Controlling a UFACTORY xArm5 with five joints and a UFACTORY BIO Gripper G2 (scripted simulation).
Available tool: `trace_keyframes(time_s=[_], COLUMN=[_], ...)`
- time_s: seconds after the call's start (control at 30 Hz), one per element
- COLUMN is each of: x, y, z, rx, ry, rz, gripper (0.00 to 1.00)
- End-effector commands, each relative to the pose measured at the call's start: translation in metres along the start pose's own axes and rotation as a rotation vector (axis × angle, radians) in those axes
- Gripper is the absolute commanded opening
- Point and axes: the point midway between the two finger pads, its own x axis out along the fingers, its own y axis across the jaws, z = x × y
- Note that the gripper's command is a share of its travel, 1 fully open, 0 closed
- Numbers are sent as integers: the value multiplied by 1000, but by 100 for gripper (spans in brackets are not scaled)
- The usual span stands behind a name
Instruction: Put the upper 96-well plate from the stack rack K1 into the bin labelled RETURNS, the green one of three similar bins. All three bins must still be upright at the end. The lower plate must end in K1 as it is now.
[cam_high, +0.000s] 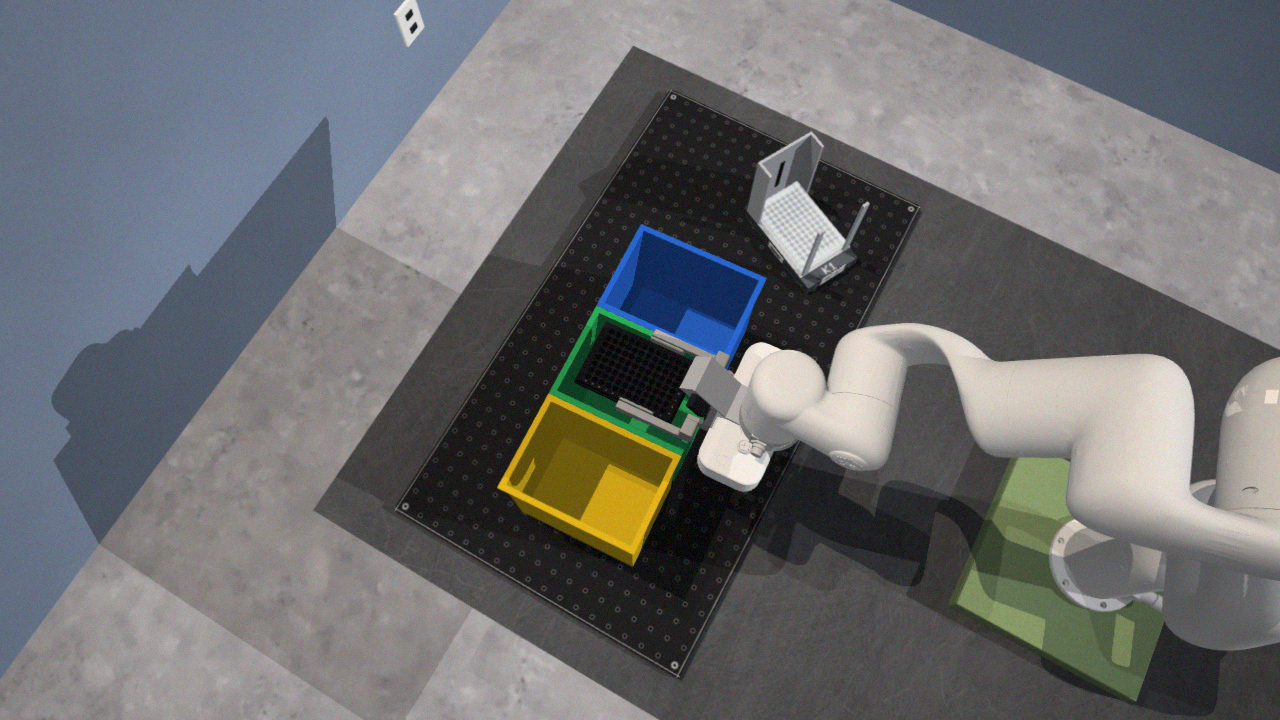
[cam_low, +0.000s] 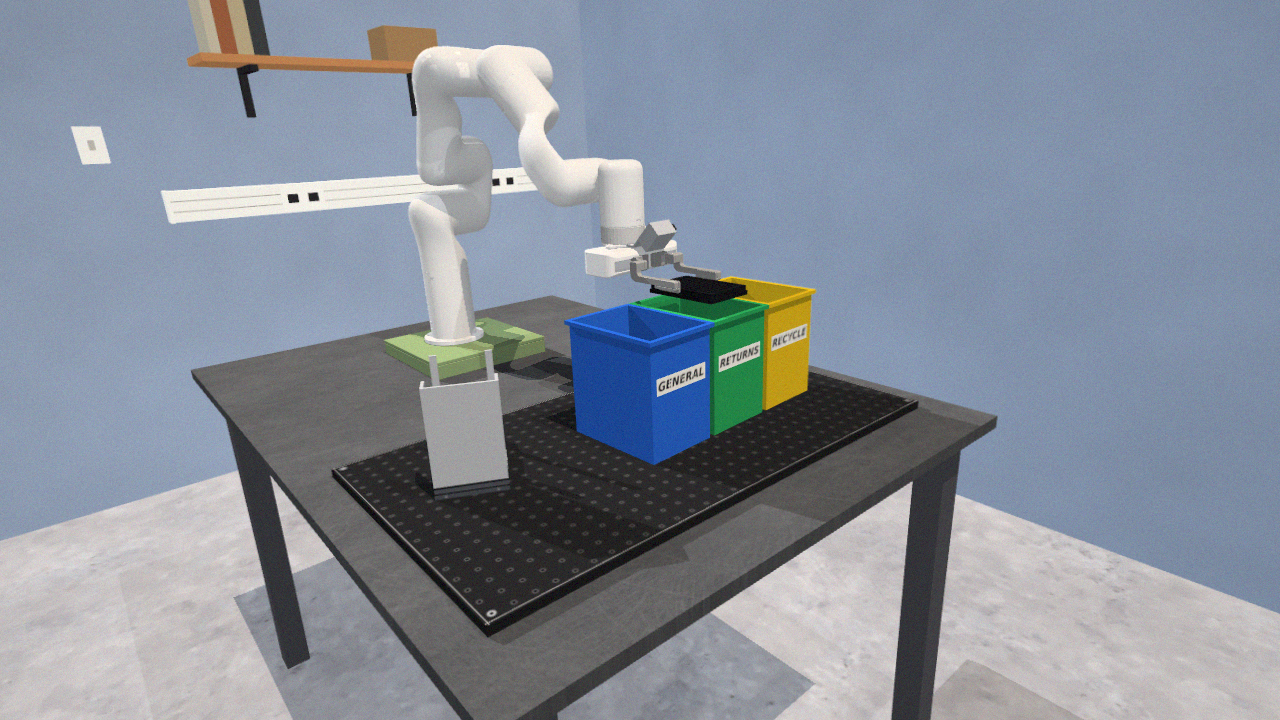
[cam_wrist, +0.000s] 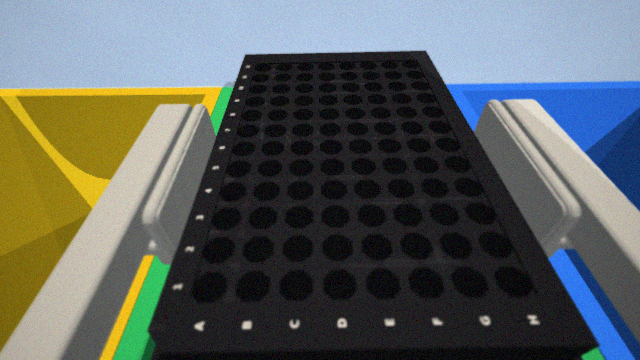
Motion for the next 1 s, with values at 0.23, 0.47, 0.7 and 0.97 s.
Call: trace_keyframes(time_s=[0.23,0.47,0.7,0.97], x=[0,0,0,0], y=[0,0,-1,-1], z=[1,1,-9,-19], rx=[0,0,0,0], ry=[-3,-2,-3,-3], rz=[0,0,0,0], gripper=[0,0,0,0])
